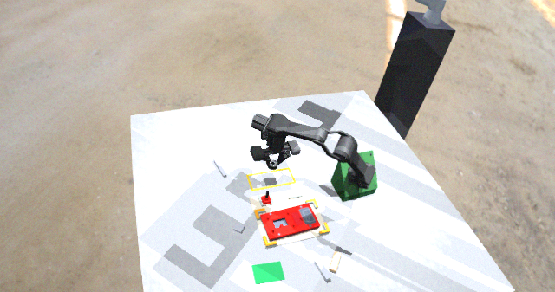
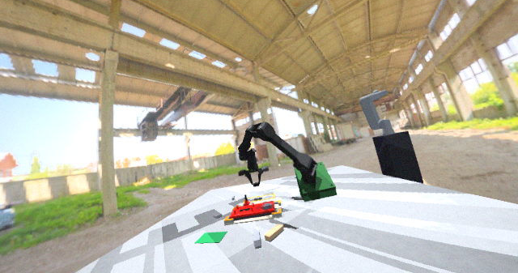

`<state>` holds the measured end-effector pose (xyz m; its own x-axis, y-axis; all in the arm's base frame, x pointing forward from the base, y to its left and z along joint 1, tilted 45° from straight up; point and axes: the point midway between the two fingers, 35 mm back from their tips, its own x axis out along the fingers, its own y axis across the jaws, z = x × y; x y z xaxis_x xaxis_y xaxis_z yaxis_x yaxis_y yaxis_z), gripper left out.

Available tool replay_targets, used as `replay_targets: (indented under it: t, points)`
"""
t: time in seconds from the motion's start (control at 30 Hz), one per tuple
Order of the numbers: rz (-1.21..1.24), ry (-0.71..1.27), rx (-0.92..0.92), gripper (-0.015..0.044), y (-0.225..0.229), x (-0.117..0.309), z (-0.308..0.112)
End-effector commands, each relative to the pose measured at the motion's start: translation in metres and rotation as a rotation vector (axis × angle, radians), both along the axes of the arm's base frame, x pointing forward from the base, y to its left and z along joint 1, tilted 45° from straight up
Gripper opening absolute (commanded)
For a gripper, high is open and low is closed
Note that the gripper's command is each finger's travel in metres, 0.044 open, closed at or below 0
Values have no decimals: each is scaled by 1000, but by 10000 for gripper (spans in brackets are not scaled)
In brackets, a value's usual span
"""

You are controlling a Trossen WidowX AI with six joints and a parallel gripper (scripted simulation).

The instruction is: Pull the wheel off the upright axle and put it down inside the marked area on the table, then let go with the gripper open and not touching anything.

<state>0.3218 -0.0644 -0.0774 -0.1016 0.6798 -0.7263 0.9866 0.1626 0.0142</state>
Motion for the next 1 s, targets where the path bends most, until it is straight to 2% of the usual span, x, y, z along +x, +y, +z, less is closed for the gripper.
replay_targets:
  t: [0.0, 0.23, 0.43, 0.8, 0.97]
  points:
    - [-2, 10, 7, 0, 18, -3, -18]
    - [-1, 10, 11, 0, 52, -11, -52]
    - [-1, 10, 12, 0, 56, -12, -55]
    - [8, 13, 10, 289, 52, -11, -51]
    - [1, 11, 8, 300, 22, -6, -21]
